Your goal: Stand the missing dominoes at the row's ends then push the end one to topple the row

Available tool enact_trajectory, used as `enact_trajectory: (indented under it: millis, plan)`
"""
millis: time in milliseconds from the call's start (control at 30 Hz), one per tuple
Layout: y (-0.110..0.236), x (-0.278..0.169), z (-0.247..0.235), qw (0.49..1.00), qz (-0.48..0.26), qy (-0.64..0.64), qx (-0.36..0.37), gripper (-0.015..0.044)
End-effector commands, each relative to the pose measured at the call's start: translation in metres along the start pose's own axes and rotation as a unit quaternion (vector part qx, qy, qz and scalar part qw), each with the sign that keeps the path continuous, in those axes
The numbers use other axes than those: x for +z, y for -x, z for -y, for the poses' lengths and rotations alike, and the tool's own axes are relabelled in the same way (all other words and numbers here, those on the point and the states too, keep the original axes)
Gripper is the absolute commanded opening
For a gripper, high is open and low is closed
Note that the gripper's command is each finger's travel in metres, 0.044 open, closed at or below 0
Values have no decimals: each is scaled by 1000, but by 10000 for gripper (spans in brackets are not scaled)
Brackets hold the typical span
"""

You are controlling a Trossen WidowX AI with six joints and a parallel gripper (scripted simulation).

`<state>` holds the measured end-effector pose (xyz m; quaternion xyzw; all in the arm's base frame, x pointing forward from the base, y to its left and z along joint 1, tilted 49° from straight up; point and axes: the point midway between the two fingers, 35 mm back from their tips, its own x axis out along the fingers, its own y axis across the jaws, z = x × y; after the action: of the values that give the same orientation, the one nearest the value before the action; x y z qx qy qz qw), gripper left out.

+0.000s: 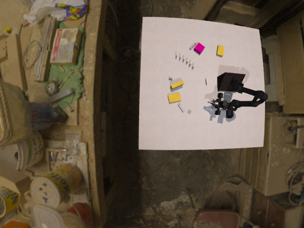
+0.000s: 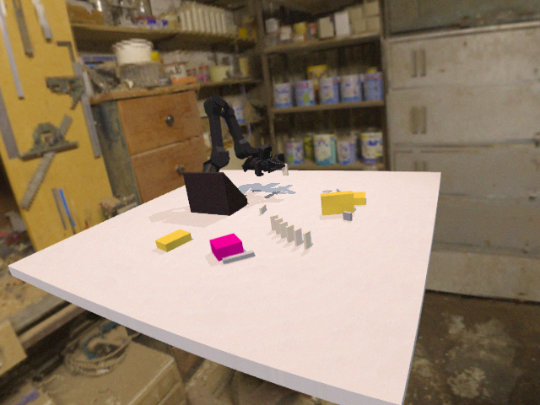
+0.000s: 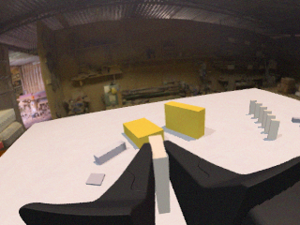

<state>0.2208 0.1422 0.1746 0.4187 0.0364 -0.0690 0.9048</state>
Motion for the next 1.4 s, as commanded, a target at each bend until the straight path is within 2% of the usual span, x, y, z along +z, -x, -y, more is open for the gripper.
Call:
enact_trajectory:
  millis: [0, 1100, 1367]
  plan:
    - [-1, -8, -3, 1000, 1, -3, 0, 21]
    - [-3, -86, 4, 1000, 0, 0, 1, 21]
    - [-3, -88, 5, 1000, 0, 0, 2, 21]
